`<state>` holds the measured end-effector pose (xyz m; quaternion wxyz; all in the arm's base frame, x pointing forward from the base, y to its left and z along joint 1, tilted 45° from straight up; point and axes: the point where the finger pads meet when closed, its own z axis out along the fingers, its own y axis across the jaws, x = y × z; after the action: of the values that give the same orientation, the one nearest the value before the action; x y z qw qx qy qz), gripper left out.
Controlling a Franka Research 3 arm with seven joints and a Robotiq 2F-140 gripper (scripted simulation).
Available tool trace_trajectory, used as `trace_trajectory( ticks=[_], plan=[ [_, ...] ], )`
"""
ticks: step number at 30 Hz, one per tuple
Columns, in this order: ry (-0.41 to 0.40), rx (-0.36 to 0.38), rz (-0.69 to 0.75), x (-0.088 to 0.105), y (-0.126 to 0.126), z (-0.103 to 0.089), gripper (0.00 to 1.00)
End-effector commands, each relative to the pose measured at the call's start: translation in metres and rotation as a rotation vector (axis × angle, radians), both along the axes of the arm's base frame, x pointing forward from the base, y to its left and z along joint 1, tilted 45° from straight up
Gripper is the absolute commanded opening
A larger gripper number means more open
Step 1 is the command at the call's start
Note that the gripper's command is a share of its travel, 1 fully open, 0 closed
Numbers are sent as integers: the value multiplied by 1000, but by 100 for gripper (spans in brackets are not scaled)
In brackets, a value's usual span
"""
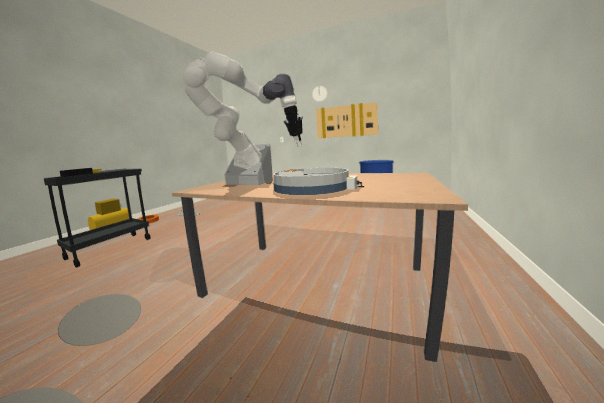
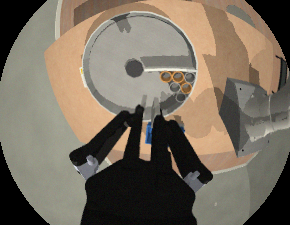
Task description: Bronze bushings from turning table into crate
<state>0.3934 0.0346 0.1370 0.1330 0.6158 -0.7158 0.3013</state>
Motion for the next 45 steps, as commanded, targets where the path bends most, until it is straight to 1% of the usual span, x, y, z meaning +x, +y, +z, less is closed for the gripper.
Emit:
trace_trajectory(
  ticks=[1, 6, 8, 9, 23, 25, 26, 40, 42, 43, 45],
  plan=[
    [-109, 18, -126, 1, -1, -1, 10],
    [-156, 26, -186, 2, -3, -3, 10],
    [-156, 26, -186, 2, -3, -3, 10],
    [-182, 31, -219, 3, -4, -4, 10],
    [-310, 52, -386, 4, -12, -11, 10],
    [-310, 52, -386, 4, -12, -11, 10],
    [-335, 56, -418, 4, -13, -12, 10],
    [-462, 74, -582, 4, -22, -21, 10],
    [-462, 74, -582, 4, -22, -21, 10],
    [-486, 77, -614, 4, -24, -23, 10],
    [-504, 79, -637, 4, -25, -24, 10]
  ],
)
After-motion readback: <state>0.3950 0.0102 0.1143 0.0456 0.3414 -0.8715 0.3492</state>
